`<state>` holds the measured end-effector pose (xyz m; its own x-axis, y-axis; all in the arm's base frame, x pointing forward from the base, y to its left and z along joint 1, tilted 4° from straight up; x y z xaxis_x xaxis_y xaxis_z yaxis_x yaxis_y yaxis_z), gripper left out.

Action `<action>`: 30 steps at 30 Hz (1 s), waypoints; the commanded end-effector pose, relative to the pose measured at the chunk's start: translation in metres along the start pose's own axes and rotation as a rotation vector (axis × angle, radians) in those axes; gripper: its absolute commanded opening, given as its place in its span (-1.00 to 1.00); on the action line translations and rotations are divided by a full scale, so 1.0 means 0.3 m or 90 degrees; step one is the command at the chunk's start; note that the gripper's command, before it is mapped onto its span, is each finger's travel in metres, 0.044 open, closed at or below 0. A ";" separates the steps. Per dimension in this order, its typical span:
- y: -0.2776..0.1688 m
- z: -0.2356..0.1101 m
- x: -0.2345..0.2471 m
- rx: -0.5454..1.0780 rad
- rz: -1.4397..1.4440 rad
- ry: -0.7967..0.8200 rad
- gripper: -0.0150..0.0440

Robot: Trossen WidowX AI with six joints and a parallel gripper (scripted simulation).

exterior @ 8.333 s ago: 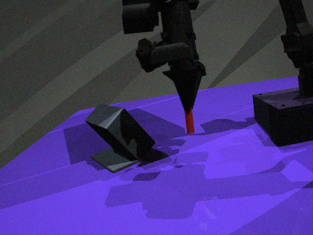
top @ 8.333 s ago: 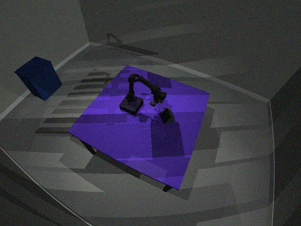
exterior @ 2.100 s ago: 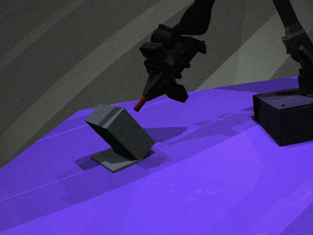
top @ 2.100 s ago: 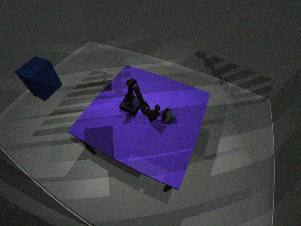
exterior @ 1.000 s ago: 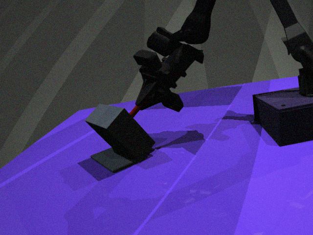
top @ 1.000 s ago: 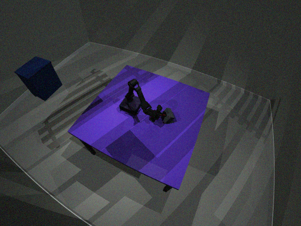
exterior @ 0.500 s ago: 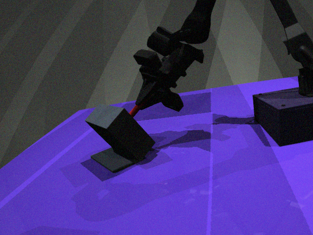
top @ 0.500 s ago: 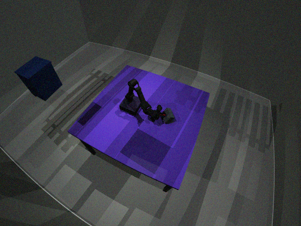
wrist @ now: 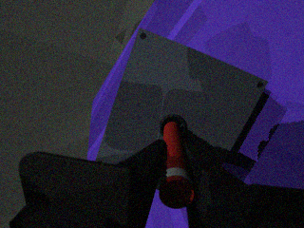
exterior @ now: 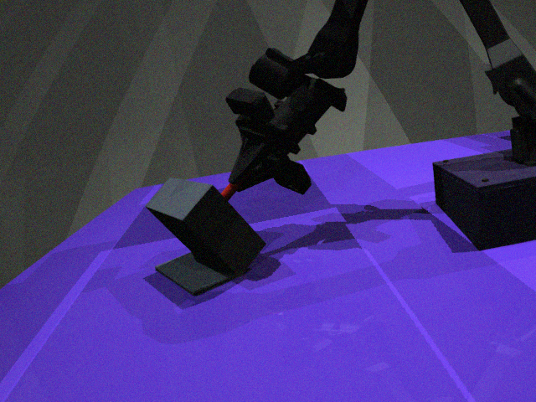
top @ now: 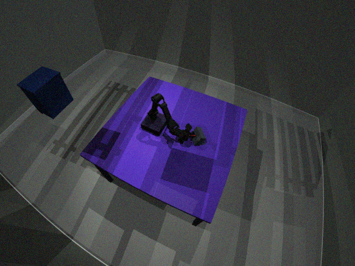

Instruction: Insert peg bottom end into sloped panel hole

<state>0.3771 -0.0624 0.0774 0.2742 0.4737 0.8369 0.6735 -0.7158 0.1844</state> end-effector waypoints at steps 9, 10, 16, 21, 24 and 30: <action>0.002 0.029 -0.003 -0.002 0.003 -0.001 -0.49; 0.002 0.031 -0.003 -0.002 0.003 -0.001 -0.49; 0.002 0.044 -0.003 -0.002 0.003 -0.001 -0.49; 0.001 0.056 -0.003 -0.002 0.003 -0.001 -0.49; 0.001 0.063 -0.002 -0.002 0.003 -0.001 -0.49; 0.001 0.077 -0.001 -0.002 0.003 0.000 -0.49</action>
<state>0.3905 -0.0518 0.0667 0.2740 0.4729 0.8375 0.6733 -0.7161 0.1840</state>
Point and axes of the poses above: the point midway between the two fingers, 35 mm back from their tips, its own z axis out along the fingers, its own x axis across the jaws, y = z × x, the point moved 4 cm from there along -z, back along the fingers, and after that the axes turned 10 degrees about z, right-handed, at the moved point
